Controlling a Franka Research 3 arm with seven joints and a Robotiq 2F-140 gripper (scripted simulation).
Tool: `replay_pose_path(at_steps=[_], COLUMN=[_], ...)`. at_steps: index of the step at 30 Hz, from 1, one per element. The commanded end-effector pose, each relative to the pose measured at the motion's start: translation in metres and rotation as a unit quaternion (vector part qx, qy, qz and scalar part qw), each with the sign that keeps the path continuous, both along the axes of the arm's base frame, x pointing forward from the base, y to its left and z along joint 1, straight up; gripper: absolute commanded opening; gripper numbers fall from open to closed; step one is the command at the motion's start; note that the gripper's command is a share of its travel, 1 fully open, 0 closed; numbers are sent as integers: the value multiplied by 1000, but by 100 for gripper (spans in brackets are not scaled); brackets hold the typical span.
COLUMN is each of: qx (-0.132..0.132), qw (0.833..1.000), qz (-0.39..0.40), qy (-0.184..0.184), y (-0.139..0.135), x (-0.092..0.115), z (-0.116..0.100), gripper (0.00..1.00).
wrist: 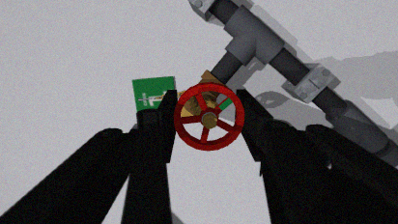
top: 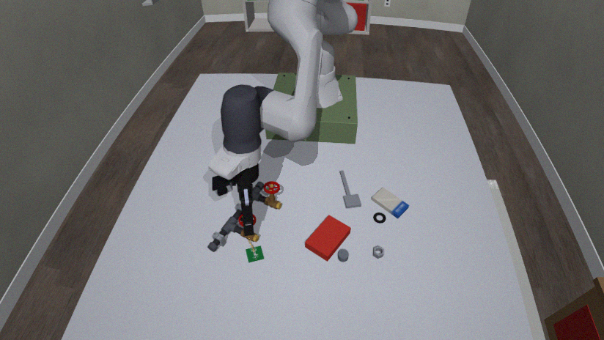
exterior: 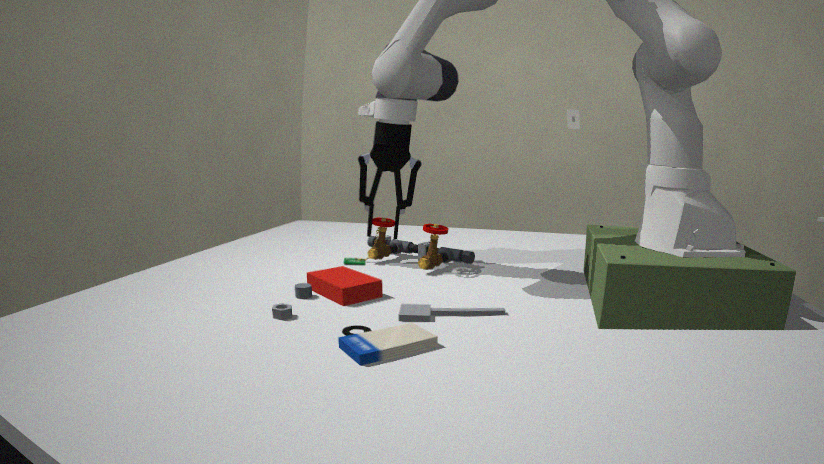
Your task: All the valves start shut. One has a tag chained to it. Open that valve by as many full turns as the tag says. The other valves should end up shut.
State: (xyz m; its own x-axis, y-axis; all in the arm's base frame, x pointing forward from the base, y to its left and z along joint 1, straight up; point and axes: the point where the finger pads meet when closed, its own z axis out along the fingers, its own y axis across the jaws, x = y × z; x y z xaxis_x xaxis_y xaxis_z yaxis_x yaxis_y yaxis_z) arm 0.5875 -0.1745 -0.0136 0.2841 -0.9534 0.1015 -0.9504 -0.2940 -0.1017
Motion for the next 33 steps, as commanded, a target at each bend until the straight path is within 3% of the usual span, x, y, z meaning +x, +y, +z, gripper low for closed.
replay_pose_path(at_steps=[1,14,16,17,24,31,33], qx=[-11,-46,-46,-52,-71,-91,-91], qw=[992,947,947,934,891,837,837], qz=[125,317,317,353,447,538,538], qy=[3,21,21,24,34,44,44], y=[0,0,0,0,0,0,0], x=[0,0,0,0,0,0,0], z=[-1,-1,-1,-1,-1,-1,-1], gripper=[10,10,10,10,10,10,10])
